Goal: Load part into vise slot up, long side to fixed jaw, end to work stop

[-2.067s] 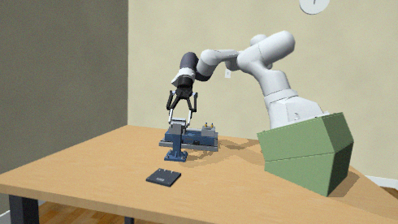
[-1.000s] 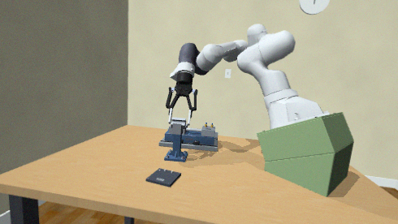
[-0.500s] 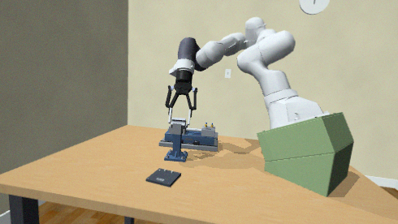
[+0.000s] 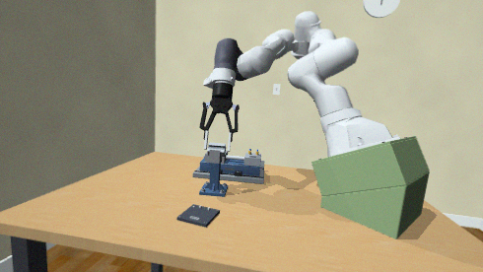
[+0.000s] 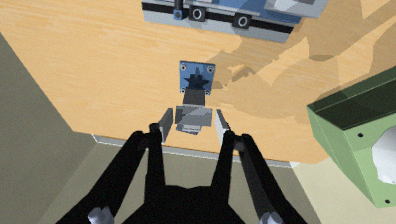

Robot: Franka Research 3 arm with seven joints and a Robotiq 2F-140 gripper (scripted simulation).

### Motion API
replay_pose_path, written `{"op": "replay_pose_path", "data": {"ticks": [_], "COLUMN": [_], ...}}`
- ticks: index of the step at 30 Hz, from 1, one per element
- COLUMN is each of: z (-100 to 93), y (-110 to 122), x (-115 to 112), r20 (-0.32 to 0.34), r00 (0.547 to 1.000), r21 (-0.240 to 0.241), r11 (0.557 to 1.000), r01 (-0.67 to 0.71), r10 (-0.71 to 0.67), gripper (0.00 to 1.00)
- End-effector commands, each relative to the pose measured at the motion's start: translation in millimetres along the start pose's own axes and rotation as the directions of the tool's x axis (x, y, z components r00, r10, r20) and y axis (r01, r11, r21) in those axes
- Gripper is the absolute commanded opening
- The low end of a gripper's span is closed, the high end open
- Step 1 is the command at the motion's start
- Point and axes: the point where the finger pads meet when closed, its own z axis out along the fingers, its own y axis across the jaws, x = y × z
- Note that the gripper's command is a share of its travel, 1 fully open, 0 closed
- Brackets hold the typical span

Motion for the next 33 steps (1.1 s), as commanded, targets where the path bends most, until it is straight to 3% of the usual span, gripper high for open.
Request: {"op": "replay_pose_path", "data": {"ticks": [1,19,33], "z": [-0.4,0.2,1.7], "y": [-0.8,-1.0,-1.4], "x": [-1.4,-5.7,-10.8], "r20": [-0.025,-0.193,-0.392], "r00": [0.998,0.979,0.918], "r21": [0.005,0.005,0.005], "r11": [0.998,0.998,0.998], "r01": [-0.061,-0.061,-0.061], "r10": [0.061,0.061,0.058], "gripper": [0.51,0.51,0.51]}}
